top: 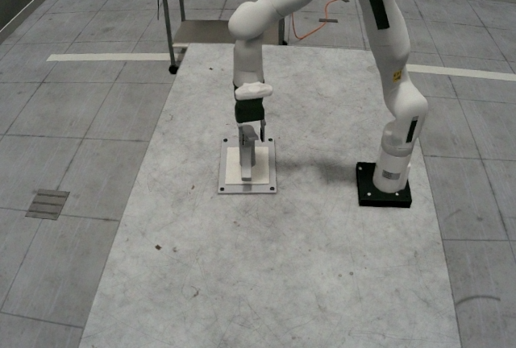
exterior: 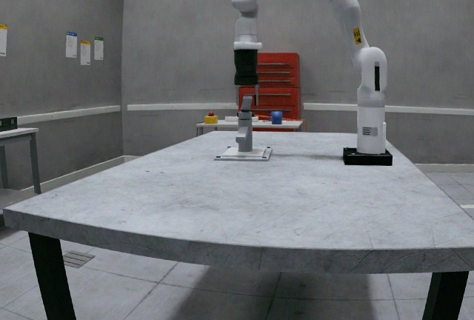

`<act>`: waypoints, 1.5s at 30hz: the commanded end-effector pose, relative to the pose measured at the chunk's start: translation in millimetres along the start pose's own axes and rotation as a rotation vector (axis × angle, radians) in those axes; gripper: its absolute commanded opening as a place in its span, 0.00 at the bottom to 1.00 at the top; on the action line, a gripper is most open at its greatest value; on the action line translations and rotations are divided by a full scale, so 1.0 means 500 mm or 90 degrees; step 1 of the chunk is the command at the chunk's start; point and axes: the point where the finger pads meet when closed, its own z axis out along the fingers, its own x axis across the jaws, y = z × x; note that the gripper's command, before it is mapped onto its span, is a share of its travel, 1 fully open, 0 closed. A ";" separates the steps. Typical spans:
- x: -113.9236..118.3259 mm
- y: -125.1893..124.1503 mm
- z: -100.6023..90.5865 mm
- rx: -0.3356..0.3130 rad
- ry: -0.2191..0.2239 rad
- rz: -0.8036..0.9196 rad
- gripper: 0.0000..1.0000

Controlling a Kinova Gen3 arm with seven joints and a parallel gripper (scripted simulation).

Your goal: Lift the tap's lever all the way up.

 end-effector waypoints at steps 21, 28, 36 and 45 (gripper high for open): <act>0.001 0.000 -0.001 0.000 0.001 0.000 1.00; 0.001 0.000 -0.001 0.000 0.001 0.000 1.00; 0.001 0.000 -0.002 0.000 0.001 0.000 1.00; 0.001 0.000 -0.012 0.000 0.001 0.000 1.00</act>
